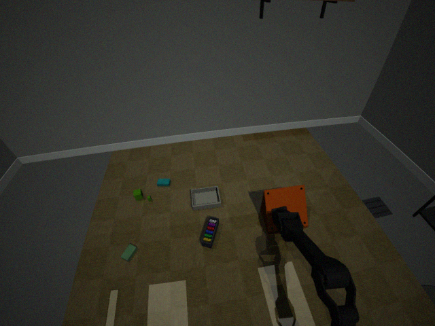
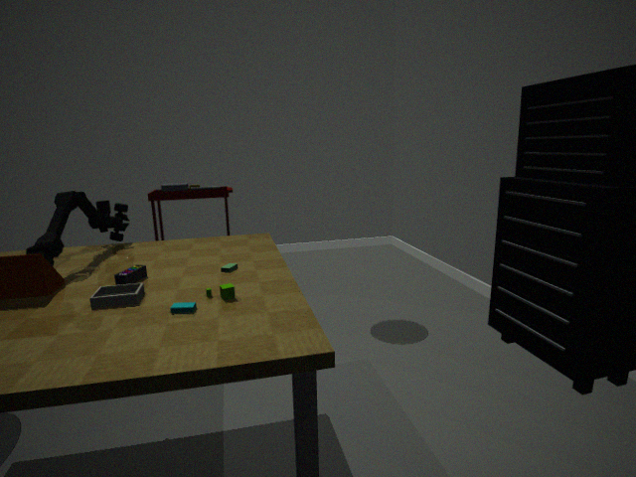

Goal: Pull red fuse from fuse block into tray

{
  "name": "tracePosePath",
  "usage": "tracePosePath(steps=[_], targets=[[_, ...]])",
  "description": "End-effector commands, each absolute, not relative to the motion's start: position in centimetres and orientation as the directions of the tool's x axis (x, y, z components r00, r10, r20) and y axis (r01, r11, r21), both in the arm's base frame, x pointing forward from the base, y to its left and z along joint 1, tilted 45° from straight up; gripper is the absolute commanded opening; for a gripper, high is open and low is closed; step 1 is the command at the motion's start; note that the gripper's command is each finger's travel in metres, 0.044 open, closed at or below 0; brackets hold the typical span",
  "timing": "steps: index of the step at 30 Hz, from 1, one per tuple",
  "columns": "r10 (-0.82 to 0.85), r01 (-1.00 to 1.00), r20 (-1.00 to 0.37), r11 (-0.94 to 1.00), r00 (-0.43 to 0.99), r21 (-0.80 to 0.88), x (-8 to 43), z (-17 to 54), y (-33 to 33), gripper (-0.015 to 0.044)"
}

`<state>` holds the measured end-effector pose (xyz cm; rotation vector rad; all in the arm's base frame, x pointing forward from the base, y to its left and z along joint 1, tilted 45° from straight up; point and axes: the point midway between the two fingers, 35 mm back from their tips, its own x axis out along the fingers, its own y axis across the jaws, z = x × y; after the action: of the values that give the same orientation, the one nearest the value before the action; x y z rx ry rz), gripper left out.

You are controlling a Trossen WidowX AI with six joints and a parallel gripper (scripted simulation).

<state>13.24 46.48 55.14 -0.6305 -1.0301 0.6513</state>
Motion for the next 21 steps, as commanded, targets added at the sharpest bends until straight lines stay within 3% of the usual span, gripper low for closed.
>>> tracePosePath(steps=[1, 14, 21], targets=[[0.760, -0.224, 0.510, 0.622, 0.403, -0.750, 16.5, 53.9, 45.8, 0.0061], [0.752, -0.387, 0.227, 0.543, 0.618, -0.745, 30.4, 46.3, 39.6, 0.0061], [0.695, -0.532, -0.042, 0.508, 0.718, -0.677, 38.2, 38.3, 34.4, 0.0061]])
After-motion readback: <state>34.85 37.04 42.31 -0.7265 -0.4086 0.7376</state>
